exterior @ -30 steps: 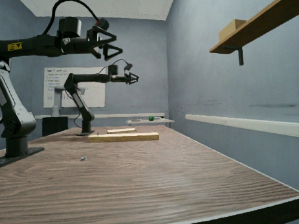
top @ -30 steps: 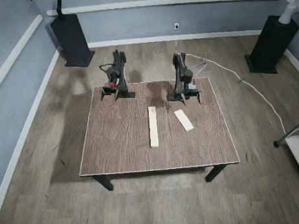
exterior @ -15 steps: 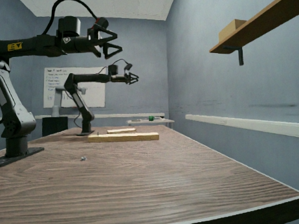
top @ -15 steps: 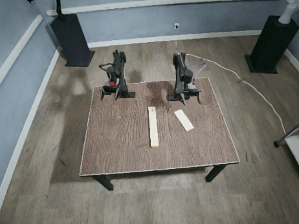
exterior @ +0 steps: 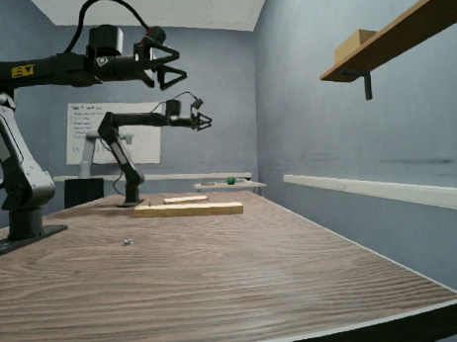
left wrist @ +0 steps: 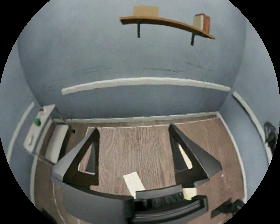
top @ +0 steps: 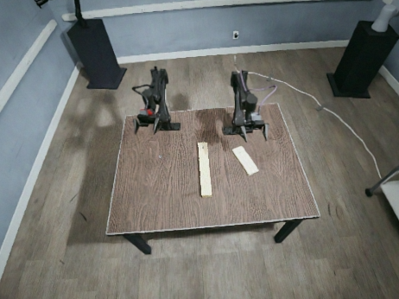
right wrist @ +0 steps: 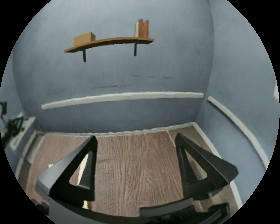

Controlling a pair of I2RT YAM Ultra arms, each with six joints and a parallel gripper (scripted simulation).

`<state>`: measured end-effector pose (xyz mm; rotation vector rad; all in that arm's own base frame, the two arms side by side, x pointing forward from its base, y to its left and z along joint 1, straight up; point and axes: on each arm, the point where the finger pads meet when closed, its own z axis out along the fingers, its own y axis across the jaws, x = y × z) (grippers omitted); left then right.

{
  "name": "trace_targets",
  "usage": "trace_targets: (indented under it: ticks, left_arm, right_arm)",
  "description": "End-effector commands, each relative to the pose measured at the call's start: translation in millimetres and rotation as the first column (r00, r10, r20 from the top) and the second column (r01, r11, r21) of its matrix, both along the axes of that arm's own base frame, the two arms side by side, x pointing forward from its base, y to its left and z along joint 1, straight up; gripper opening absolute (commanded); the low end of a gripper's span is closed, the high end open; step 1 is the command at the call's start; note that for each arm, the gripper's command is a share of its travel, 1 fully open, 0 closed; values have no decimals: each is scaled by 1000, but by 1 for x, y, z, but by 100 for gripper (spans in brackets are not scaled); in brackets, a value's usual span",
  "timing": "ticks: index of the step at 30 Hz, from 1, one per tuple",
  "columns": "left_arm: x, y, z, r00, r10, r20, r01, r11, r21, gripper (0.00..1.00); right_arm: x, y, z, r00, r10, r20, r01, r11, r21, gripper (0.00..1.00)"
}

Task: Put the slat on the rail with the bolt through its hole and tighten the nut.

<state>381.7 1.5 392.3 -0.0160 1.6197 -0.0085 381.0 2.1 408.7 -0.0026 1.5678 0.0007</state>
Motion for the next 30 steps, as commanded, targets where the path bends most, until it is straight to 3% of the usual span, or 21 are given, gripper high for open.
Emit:
trace_targets:
  ticks: [1, 15, 18, 30]
  left_arm:
    - [4, -7, -19, 998, -25, -60, 24, 1000, -21, 100]
    - [1, -14, -88, 958, -38, -283, 13, 996, -89, 100]
    - [0, -14, -88, 956, -39, -290, 12, 995, -94, 100]
    - [-16, -20, -151, 873, -47, -486, -24, 990, -140, 100]
  right_arm:
    - [0, -1, 3, 1000, -2, 9, 2, 1000, 1, 100]
    - [0, -1, 3, 1000, -2, 9, 2, 1000, 1, 100]
    - [0, -1, 3, 1000, -2, 9, 2, 1000, 1, 100]
    - [0, -1, 3, 1000, -2, 9, 2, 1000, 1, 100]
